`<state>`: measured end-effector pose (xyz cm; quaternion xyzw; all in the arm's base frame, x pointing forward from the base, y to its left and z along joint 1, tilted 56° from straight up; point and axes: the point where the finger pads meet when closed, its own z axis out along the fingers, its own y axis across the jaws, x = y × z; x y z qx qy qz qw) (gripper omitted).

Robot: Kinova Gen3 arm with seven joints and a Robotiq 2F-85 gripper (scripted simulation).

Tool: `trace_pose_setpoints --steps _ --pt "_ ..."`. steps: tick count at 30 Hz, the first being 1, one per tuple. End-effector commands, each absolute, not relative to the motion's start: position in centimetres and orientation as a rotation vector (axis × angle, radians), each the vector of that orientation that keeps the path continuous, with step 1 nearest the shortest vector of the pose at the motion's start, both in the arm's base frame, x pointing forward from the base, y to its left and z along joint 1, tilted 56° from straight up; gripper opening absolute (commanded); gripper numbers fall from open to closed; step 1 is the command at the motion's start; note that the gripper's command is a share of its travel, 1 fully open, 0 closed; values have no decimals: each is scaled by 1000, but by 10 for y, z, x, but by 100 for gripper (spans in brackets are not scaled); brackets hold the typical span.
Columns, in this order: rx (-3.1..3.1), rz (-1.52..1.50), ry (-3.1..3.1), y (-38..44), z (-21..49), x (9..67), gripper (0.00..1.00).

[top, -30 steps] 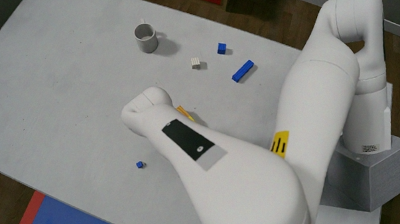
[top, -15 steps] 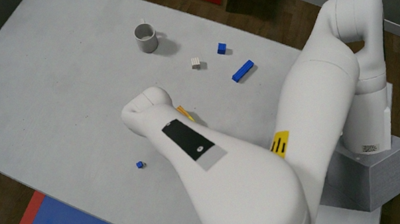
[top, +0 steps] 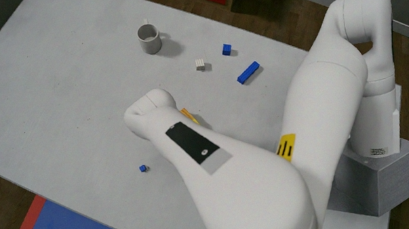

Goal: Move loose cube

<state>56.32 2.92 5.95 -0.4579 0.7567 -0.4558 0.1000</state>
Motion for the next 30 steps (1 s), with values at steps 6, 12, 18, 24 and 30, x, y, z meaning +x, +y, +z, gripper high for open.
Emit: trace_pose_setpoints --steps 6,12,18,24,30 --pt "-1356 -1349 2230 29 61 563 54" --pt "-1356 -1349 2230 28 62 563 54" --pt "-1355 -1349 2230 26 62 561 54" --pt "-1355 -1349 2230 26 63 561 54" --pt "-1355 -1349 2230 26 63 561 54"
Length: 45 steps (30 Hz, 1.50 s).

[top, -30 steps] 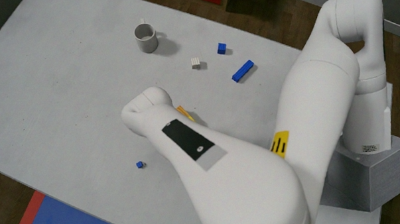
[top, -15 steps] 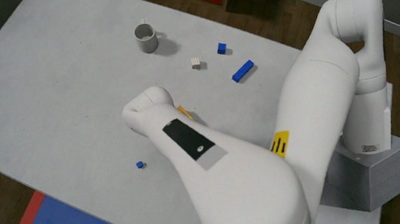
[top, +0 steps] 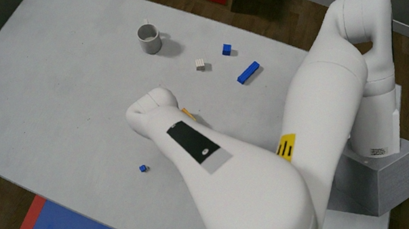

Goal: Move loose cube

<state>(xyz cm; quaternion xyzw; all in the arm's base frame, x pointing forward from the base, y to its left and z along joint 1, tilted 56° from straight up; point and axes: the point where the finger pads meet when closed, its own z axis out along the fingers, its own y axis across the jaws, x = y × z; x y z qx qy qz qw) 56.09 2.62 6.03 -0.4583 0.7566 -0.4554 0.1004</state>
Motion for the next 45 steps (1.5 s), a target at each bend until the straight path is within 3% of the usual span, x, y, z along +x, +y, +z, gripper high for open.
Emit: trace_pose_setpoints --steps 1,45 --pt "-1355 -1349 2230 26 63 561 54" --pt "-1355 -1349 2230 33 60 566 54"
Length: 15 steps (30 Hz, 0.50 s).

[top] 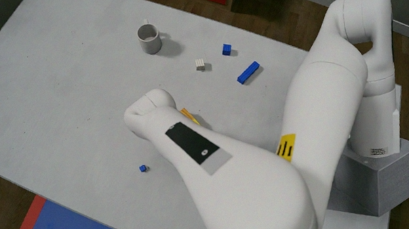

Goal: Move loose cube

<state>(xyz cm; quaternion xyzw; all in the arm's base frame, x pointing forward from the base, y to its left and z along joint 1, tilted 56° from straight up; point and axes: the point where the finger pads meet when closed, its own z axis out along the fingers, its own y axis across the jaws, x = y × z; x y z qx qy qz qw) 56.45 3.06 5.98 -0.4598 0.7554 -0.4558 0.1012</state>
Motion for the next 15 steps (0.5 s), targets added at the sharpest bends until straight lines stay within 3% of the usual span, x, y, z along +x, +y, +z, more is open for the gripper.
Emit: trace_pose_setpoints --steps 1,15 --pt "-1355 -1349 2230 33 60 566 54" --pt "-1355 -1349 2230 35 61 565 54"
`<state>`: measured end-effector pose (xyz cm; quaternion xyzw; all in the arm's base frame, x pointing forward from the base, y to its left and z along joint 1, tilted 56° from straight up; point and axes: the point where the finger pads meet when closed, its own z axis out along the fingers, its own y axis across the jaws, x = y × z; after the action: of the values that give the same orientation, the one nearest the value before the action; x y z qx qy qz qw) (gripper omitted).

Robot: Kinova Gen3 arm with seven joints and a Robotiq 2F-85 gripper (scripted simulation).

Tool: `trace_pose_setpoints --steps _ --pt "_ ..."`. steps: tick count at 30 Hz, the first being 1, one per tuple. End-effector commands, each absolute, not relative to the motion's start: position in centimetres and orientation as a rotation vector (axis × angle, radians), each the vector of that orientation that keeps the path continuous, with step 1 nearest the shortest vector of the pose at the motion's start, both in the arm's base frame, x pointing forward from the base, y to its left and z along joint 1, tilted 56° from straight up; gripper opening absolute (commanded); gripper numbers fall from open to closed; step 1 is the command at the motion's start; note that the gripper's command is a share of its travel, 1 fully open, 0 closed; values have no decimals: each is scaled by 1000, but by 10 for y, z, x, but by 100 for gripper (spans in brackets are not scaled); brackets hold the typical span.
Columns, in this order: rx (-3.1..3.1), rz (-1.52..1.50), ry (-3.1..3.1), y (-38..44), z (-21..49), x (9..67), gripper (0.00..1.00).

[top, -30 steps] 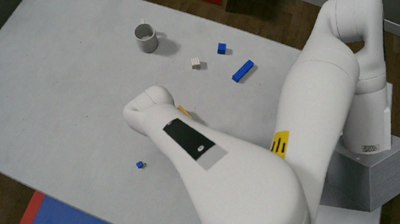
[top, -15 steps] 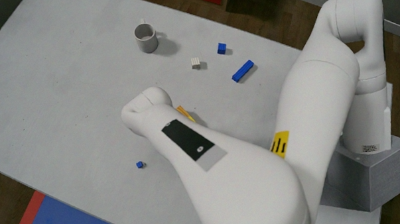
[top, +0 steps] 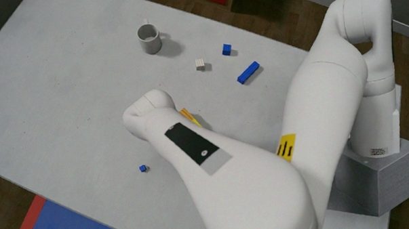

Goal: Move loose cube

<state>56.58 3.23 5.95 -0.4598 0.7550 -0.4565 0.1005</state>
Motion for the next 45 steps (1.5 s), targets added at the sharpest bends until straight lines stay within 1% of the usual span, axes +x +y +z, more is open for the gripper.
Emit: trace_pose_setpoints --steps 1,45 --pt "-1355 -1349 2230 36 62 565 54" --pt "-1355 -1349 2229 88 110 516 54"
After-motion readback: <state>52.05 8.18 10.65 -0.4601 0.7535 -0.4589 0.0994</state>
